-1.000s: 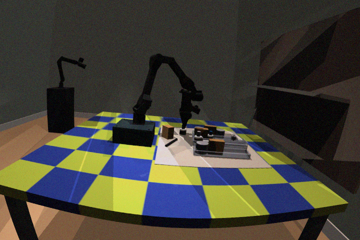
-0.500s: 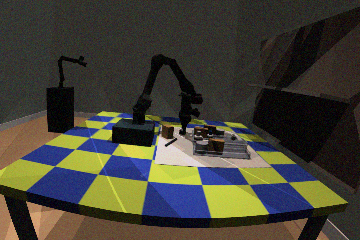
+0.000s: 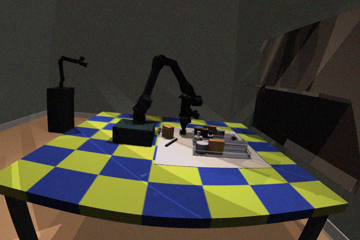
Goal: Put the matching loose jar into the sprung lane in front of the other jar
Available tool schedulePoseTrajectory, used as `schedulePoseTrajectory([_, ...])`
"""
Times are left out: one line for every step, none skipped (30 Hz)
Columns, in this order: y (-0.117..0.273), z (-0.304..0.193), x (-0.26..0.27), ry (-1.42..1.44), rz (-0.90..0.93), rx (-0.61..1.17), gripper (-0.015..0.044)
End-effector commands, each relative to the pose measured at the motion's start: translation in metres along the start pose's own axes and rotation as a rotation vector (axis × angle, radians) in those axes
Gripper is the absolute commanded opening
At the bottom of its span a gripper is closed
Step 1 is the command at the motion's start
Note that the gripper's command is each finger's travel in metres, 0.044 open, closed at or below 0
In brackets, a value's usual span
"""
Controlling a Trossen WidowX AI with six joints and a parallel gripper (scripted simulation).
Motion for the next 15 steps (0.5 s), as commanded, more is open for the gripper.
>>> schedulePoseTrajectory([-0.001,-0.001,0.000,-0.005,0.002,0.005,0.0164])
schedulePoseTrajectory([-0.001,-0.001,0.000,-0.005,0.002,0.005,0.0157])
schedulePoseTrajectory([-0.001,-0.001,0.000,-0.005,0.002,0.005,0.0151])
schedulePoseTrajectory([-0.001,-0.001,0.000,-0.005,0.002,0.005,0.0144])
schedulePoseTrajectory([-0.001,-0.001,0.000,-0.005,0.002,0.005,0.0138])
schedulePoseTrajectory([-0.001,-0.001,0.000,-0.005,0.002,0.005,0.0111])
schedulePoseTrajectory([0.000,-0.001,0.000,-0.005,0.002,0.005,0.0085])
schedulePoseTrajectory([0.003,0.000,0.000,-0.005,0.002,0.005,0.0059])
schedulePoseTrajectory([0.008,0.001,0.001,-0.005,0.003,0.005,0.0032])
schedulePoseTrajectory([0.014,0.003,0.002,-0.005,0.003,0.005,0.0006])
schedulePoseTrajectory([0.021,0.004,0.002,-0.005,0.003,0.004,0.0000])
schedulePoseTrajectory([0.027,0.005,0.002,-0.005,0.003,0.004,0.0000])
schedulePoseTrajectory([0.034,0.006,0.003,-0.005,0.003,0.004,0.0000])
schedulePoseTrajectory([0.041,0.007,0.003,-0.005,0.003,0.004,0.0000])
schedulePoseTrajectory([0.047,0.007,0.003,-0.005,0.003,0.004,0.0000])
Point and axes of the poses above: the point midway between the two fingers, 35 mm back from their tips, its own y axis back along the fingers, its own x axis across the jaws, z = x × y, the point moved 8 cm from there along y, back along the fingers, and after that the axes turned 12 degrees about -y, right-handed, at the moved point
